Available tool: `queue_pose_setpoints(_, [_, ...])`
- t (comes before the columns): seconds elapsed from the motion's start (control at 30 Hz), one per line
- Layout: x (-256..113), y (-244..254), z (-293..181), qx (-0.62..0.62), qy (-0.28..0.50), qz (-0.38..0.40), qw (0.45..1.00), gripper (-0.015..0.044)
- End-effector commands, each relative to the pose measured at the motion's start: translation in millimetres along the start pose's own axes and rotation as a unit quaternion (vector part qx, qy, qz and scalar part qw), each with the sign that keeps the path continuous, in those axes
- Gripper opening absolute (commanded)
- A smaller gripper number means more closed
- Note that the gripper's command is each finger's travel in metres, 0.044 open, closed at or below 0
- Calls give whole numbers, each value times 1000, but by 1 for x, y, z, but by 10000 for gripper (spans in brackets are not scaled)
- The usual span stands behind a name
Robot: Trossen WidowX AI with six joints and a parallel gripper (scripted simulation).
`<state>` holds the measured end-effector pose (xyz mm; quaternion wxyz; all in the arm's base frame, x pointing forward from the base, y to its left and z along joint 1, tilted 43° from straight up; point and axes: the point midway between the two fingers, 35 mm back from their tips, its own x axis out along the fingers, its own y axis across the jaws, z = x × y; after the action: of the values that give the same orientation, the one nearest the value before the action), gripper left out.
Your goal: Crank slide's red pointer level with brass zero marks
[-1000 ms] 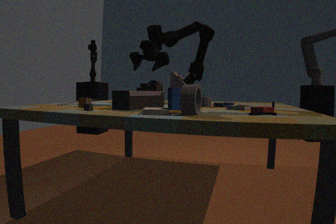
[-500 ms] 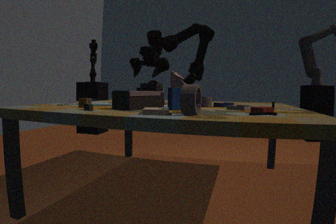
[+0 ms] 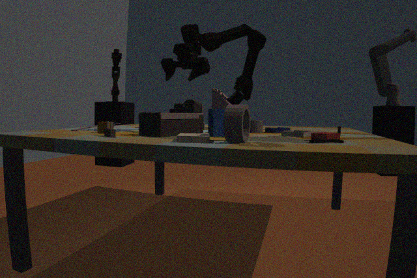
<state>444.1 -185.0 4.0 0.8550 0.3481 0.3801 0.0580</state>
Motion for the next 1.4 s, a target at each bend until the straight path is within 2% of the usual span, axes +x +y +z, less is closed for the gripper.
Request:
queue_pose_setpoints(0.0, [-6,3,1,0,4,4,1000,440])
queue_pose_setpoints(0.87, [-87,-2,-96,65,-27,-34,997,440])
queue_pose_setpoints(1.0, [-85,-2,-99,65,-28,-35,997,440])
queue_pose_setpoints(1.37, [-44,-1,-133,65,-27,-34,997,440])
